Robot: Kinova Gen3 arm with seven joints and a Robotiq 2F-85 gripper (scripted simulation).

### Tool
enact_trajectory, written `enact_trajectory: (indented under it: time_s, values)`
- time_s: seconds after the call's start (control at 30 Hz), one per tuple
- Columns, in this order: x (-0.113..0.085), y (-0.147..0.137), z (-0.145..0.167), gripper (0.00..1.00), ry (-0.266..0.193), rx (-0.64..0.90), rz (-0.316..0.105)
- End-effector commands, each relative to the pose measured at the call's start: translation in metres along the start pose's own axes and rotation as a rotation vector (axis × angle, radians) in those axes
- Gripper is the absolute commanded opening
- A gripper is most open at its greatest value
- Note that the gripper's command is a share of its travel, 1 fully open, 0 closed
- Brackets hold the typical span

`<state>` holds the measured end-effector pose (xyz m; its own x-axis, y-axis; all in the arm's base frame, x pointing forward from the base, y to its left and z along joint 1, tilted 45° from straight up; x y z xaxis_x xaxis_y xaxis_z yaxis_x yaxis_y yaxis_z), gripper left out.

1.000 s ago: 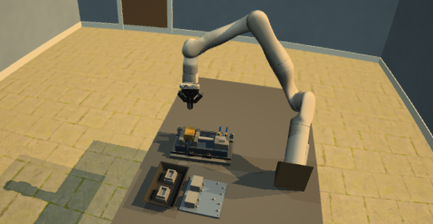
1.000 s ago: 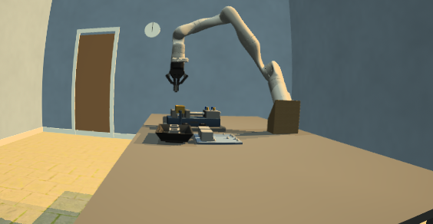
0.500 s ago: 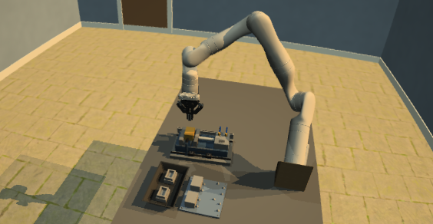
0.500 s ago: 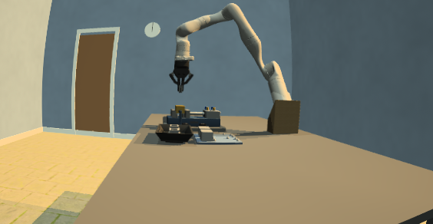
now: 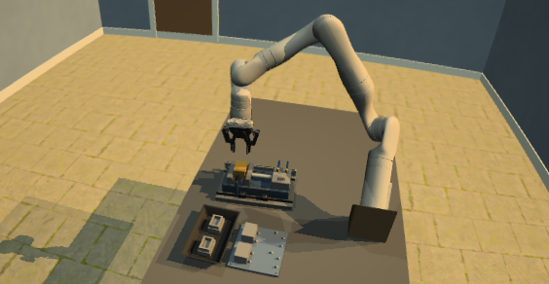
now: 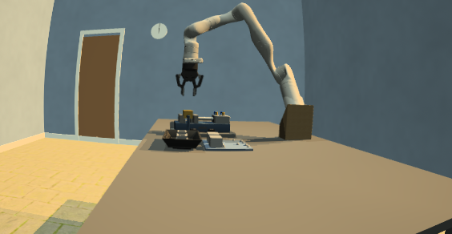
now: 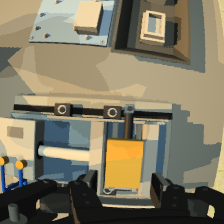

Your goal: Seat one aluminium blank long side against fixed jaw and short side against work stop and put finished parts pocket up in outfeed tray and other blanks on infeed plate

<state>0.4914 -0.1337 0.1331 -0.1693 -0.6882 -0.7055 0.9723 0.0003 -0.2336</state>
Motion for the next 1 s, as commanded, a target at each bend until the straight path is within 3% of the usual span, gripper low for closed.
enact_trajectory:
  time_s: [0.0, 0.97]
  values:
    - [-0.0009, 0.0005, -0.0002, 0.67, 0.0, 0.0, 0.002]
    - [0.0019, 0.0005, -0.0002, 0.67, 0.0, 0.0, 0.002]
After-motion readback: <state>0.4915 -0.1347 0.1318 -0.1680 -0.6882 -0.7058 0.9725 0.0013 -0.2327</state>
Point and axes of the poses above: the point where the finger pads meet when closed, its own x axis out along the fingers, its own y axis across the jaws, z = x × y, the point moved 1 cm from there along -x, back along the fingers, and after that the axes turned 13 degrees about -x, right-handed, at the moved point
